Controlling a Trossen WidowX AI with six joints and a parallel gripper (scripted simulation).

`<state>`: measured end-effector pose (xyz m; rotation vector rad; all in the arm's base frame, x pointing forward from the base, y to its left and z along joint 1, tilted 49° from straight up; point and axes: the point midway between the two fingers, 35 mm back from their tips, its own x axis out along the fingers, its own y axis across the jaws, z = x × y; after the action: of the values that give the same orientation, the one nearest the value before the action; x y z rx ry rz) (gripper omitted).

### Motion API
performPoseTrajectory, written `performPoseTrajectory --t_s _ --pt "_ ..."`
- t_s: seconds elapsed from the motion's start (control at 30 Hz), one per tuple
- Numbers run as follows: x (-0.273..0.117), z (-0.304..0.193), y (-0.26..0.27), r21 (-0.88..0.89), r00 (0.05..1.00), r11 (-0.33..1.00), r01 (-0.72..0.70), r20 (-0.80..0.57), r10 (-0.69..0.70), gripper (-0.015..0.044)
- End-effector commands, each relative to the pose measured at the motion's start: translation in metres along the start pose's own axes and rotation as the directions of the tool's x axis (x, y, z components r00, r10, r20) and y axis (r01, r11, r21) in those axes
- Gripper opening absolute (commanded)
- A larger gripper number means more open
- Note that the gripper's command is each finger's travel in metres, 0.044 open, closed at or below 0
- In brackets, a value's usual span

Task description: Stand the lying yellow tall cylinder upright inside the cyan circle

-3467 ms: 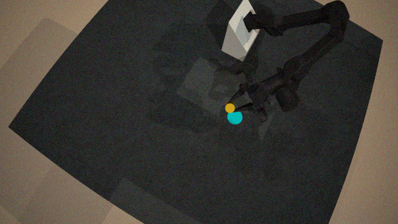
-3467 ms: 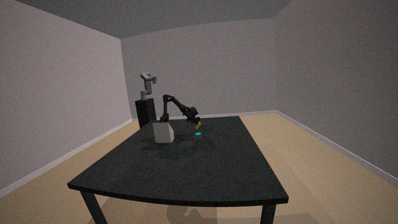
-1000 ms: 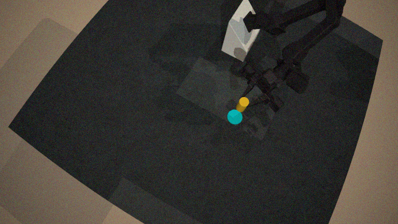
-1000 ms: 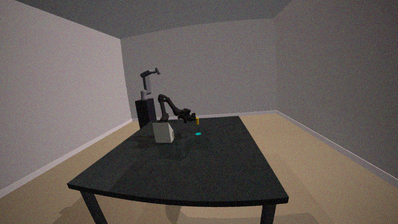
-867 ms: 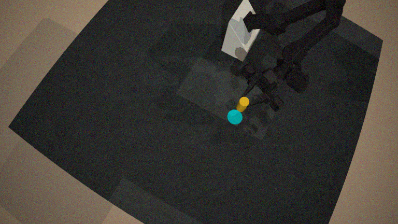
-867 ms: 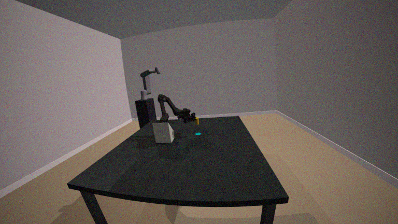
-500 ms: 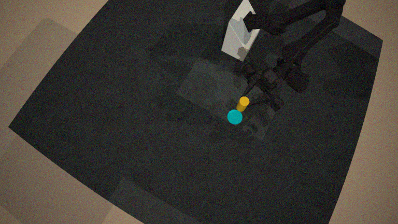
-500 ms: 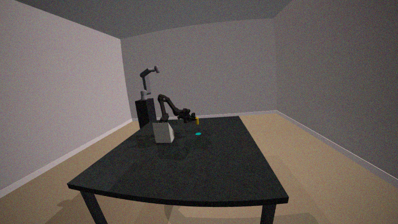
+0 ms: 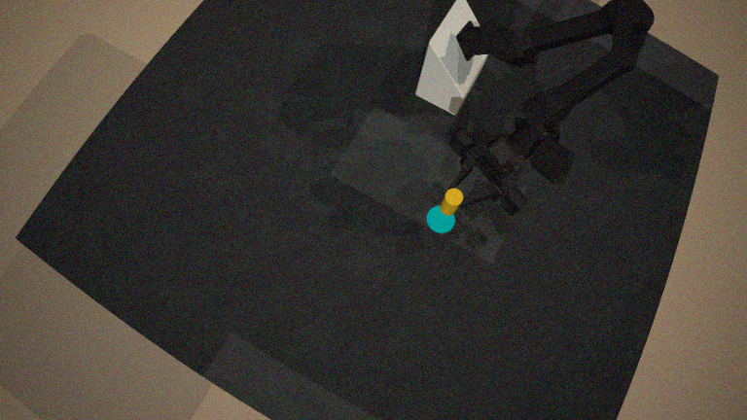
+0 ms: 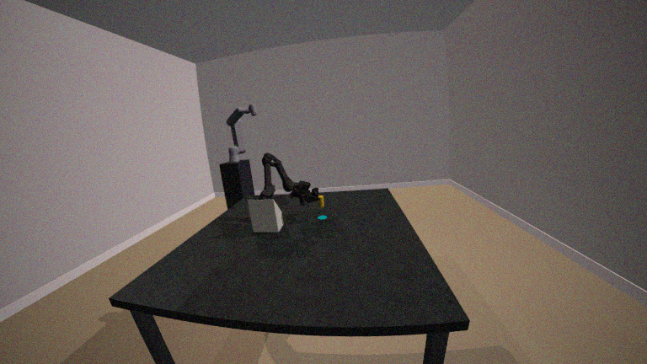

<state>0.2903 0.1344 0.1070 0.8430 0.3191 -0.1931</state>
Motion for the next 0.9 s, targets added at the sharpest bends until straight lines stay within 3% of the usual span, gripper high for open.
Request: performPoseTrajectory --t_s 0.0,0.87 --pt "0.002 -0.008 0.002 0.011 1.000 1.000 -0.001 0.008 0.001 0.0105" --pt "0.007 -0.076 0.000 -0.004 1.000 1.000 -0.002 0.000 0.002 0.0105"
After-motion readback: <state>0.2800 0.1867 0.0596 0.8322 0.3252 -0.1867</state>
